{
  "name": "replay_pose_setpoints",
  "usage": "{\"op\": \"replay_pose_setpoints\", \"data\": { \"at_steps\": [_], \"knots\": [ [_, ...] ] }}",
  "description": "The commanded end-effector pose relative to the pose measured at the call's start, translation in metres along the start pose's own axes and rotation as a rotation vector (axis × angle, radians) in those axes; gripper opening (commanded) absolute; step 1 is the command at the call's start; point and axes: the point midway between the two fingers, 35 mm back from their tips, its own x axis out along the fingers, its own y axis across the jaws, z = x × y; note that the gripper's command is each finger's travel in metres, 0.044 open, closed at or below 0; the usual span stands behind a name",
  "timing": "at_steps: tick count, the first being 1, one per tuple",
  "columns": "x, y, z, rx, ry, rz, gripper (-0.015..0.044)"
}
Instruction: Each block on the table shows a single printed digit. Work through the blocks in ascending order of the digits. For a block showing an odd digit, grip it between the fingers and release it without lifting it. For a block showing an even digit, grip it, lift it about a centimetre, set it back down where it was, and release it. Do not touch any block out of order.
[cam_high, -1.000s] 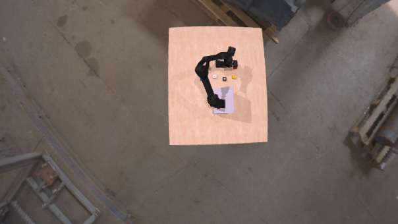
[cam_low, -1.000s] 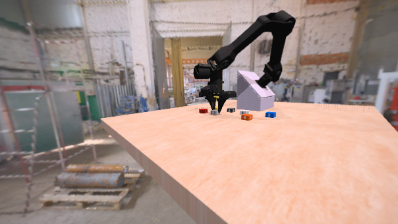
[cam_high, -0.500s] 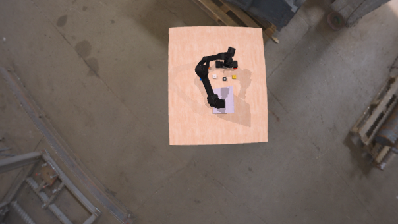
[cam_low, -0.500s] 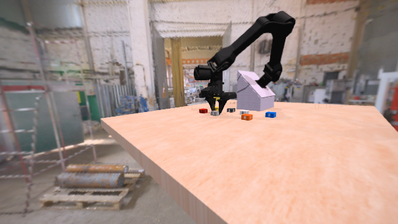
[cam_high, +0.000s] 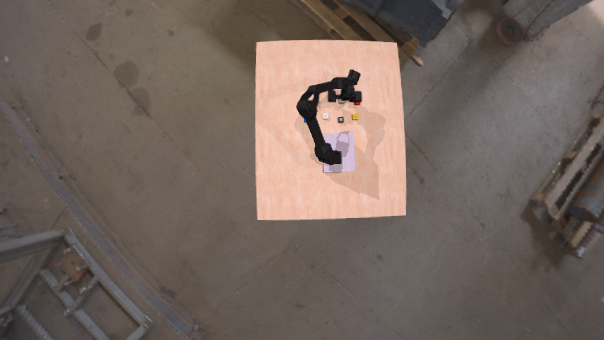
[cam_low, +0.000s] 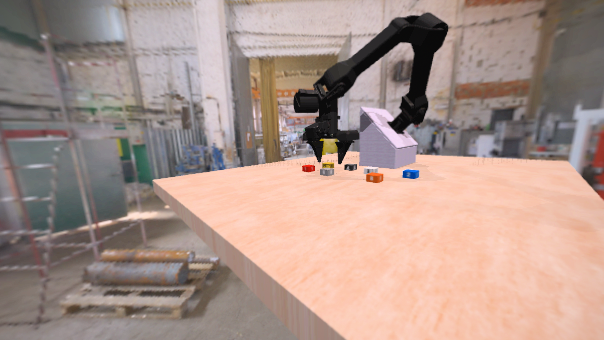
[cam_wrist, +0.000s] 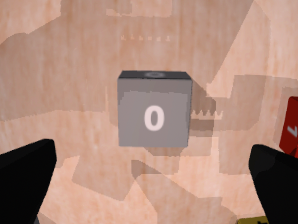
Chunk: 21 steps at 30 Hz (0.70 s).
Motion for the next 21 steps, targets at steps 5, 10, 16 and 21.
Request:
{"op": "replay_pose_setpoints", "data": {
  "at_steps": [5, 10, 16, 21],
  "knots": [
    [-0.060, 0.000, 0.005, -0.012, -0.003, -0.012, 0.0295],
    [-0.090, 0.001, 0.002, -0.012, -0.003, -0.011, 0.0164],
    [-0.090, 0.001, 0.002, -0.012, -0.003, -0.011, 0.0120],
    [-0.091, -0.002, 0.002, -0.012, -0.003, -0.011, 0.0120]
  ]
}}
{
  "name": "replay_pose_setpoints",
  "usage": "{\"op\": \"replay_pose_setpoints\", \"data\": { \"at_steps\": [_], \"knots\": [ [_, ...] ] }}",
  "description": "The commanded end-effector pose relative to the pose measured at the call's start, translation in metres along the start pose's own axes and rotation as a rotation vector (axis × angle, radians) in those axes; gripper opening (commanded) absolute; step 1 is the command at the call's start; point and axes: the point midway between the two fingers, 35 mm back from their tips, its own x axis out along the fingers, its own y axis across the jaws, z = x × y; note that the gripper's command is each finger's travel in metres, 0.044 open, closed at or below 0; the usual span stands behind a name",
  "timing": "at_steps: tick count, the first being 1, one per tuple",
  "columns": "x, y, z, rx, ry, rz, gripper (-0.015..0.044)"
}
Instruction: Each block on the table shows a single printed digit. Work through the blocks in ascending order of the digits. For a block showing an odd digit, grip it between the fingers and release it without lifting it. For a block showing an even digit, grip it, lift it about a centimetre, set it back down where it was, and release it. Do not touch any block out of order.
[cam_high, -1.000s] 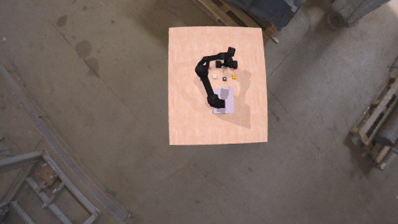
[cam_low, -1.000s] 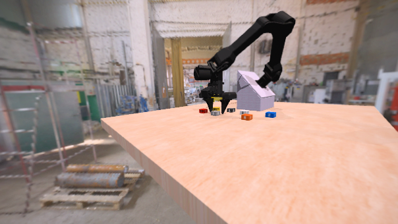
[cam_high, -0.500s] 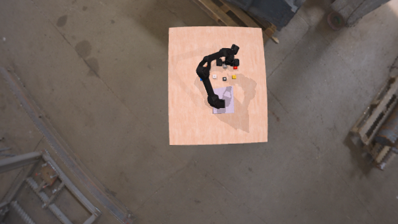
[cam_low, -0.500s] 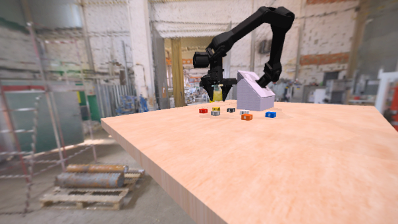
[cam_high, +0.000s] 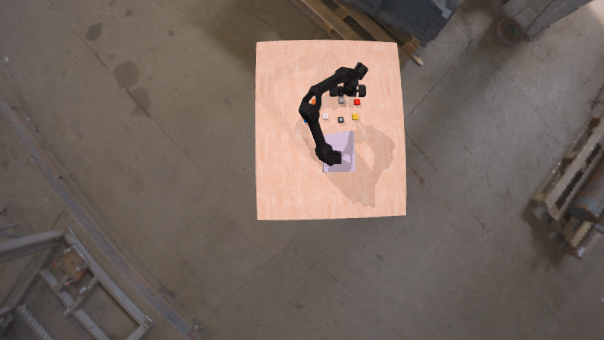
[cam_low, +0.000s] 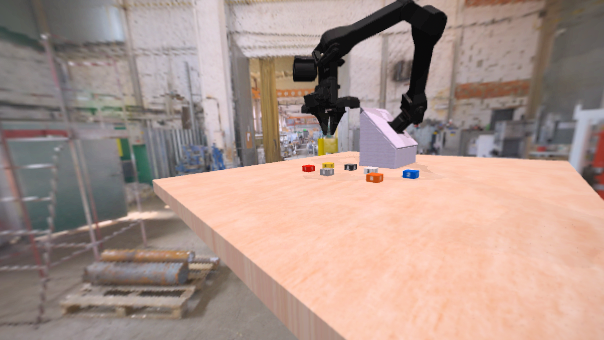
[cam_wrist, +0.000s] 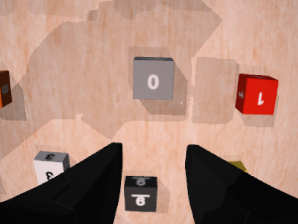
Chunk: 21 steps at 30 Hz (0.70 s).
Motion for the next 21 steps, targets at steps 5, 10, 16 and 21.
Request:
{"op": "replay_pose_setpoints", "data": {
  "at_steps": [5, 10, 16, 21],
  "knots": [
    [-0.003, -0.072, -0.003, -0.004, 0.001, -0.011, 0.0120],
    [-0.003, -0.094, -0.008, -0.005, 0.001, -0.010, 0.0120],
    [0.001, -0.095, -0.007, -0.005, 0.001, -0.010, 0.0146],
    [0.076, -0.094, -0.007, -0.005, 0.000, -0.006, 0.0278]
  ]
}}
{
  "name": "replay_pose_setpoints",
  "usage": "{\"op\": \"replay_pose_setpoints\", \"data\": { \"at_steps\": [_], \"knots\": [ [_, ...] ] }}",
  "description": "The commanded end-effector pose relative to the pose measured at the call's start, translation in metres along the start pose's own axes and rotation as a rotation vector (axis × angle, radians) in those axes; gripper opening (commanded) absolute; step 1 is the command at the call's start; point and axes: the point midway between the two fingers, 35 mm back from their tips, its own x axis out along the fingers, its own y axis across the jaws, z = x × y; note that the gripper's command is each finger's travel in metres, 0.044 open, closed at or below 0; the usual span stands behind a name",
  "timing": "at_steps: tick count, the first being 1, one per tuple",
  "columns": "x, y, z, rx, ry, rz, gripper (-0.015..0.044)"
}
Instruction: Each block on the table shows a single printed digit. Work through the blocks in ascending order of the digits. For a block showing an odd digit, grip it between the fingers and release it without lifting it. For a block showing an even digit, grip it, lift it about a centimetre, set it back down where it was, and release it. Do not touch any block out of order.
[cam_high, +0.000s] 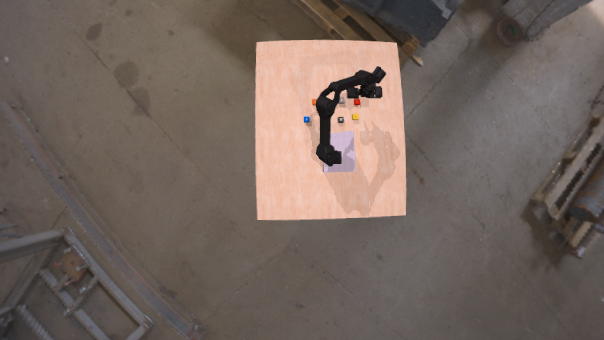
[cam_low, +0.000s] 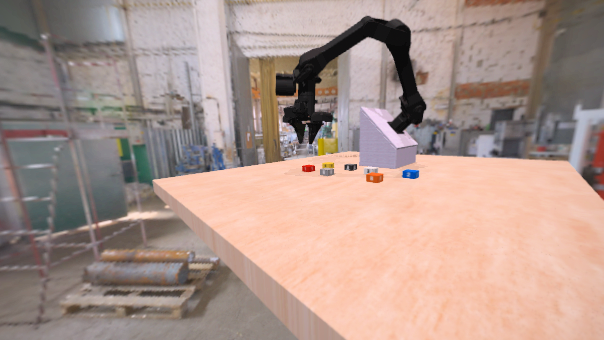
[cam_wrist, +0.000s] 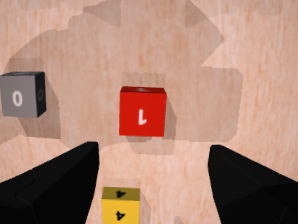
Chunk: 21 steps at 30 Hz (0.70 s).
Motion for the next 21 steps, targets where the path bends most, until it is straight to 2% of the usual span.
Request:
{"op": "replay_pose_setpoints", "data": {
  "at_steps": [1, 5, 21],
  "knots": [
    [0.049, 0.006, -0.012, 0.012, 0.039, 0.028, 0.0304],
    [0.049, 0.006, -0.012, 0.012, 0.039, 0.028, 0.0400],
    [0.069, 0.007, -0.012, 0.012, 0.039, 0.028, 0.0400]
  ]
}}
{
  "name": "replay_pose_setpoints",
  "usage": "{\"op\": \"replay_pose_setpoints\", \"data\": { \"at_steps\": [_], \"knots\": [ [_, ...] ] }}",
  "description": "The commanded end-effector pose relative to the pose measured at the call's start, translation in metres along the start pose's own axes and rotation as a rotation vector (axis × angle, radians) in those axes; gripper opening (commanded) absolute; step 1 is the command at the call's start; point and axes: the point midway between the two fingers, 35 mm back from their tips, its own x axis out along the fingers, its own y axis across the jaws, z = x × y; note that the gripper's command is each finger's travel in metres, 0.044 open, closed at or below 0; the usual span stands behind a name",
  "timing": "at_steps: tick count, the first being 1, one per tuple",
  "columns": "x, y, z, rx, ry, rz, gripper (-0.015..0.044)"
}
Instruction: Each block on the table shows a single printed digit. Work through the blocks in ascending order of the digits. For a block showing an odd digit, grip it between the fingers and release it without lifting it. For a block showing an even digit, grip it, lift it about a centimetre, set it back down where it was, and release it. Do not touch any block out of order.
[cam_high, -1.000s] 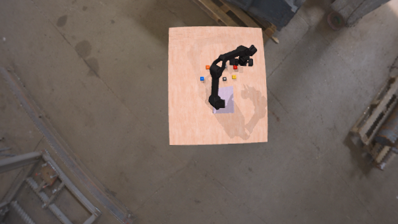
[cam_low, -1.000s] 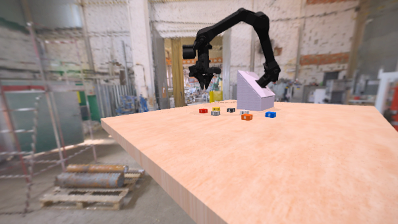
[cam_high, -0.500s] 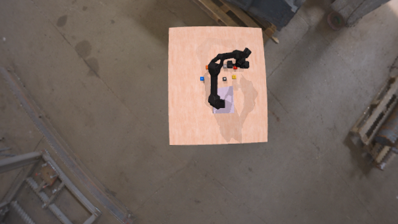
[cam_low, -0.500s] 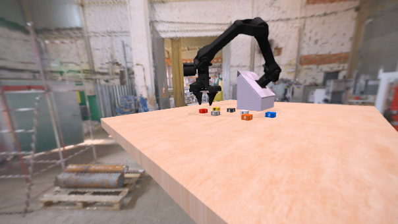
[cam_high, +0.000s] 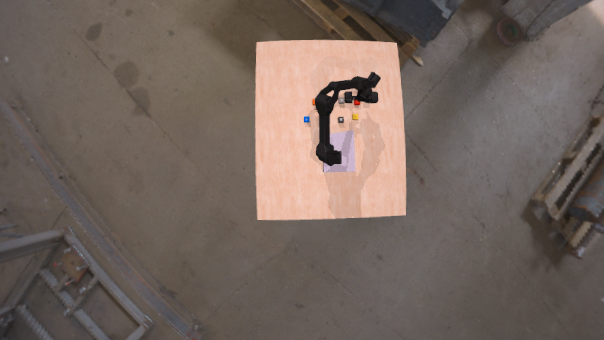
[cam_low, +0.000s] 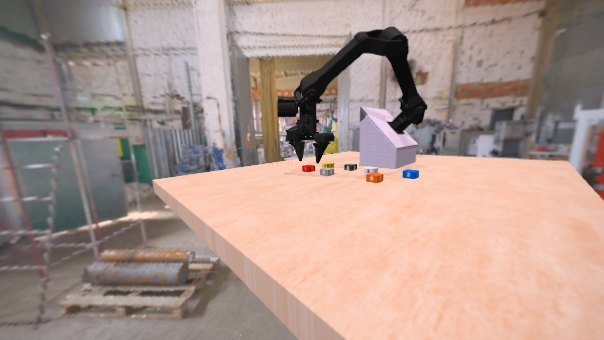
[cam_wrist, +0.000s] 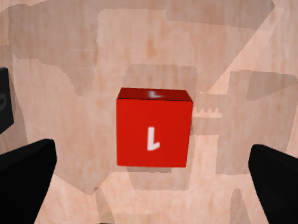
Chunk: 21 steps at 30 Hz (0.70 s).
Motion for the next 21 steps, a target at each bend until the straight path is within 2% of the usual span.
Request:
{"op": "replay_pose_setpoints", "data": {
  "at_steps": [1, 12, 21],
  "knots": [
    [0.008, 0.001, -0.002, 0.009, 0.004, 0.008, 0.0400],
    [0.023, 0.001, -0.003, 0.009, 0.004, 0.009, 0.0400],
    [0.023, 0.001, -0.003, 0.009, 0.004, 0.009, 0.0164]
  ]
}}
